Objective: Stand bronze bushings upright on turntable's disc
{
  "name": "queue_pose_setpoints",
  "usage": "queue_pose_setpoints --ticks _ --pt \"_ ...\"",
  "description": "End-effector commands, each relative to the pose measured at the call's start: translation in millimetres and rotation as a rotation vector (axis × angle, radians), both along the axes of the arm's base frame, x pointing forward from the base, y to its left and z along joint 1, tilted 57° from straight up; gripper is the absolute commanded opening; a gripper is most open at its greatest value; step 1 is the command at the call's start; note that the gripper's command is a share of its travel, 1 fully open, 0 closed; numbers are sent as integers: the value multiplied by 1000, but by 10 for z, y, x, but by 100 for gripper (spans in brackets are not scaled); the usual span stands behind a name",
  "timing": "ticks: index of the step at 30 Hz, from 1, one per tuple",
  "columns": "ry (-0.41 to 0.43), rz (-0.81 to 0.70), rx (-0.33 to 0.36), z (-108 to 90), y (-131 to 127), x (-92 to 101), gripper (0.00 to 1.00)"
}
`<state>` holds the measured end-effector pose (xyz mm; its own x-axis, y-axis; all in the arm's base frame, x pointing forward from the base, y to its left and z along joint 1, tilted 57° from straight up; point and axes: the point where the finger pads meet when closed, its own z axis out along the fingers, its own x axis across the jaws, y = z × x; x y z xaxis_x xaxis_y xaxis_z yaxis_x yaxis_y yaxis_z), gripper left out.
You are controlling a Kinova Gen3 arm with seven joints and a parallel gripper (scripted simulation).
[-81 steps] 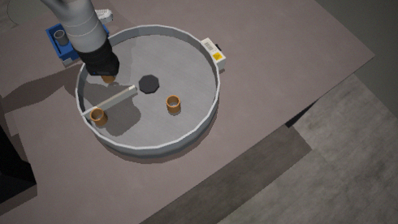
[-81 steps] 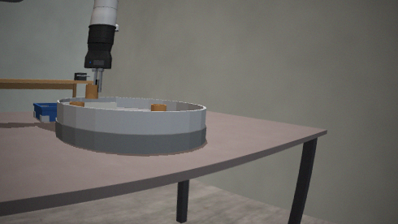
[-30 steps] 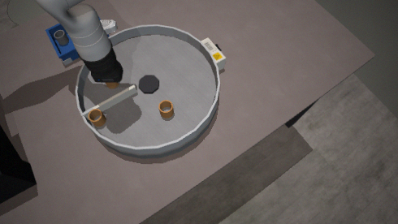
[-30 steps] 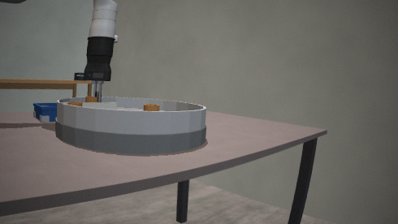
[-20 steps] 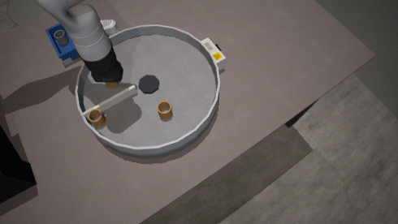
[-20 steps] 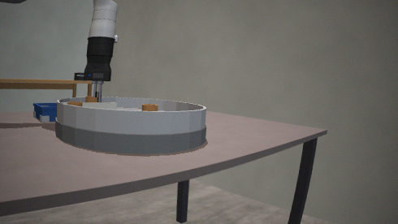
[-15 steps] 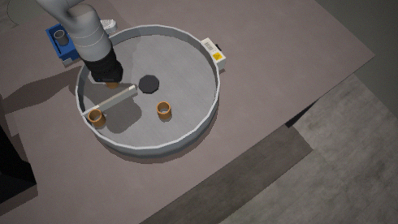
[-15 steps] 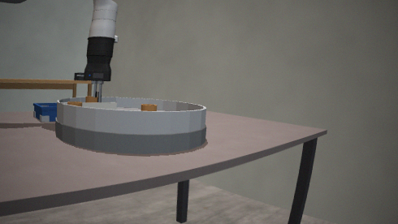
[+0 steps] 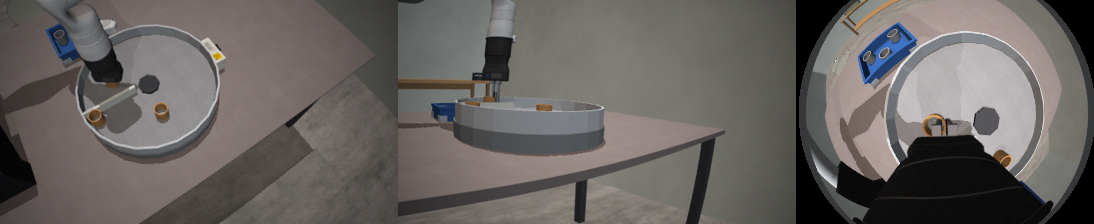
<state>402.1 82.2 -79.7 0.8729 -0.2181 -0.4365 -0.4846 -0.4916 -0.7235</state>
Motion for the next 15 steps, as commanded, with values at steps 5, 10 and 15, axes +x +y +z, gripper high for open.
queue_pose_setpoints --ticks 5,10,15 --pt "-2 -1 1 -5 10 -7 0" --pt "-2 -1 1 -10 16 -10 0" --pt "-2 -1 1 -15 23 -12 0"
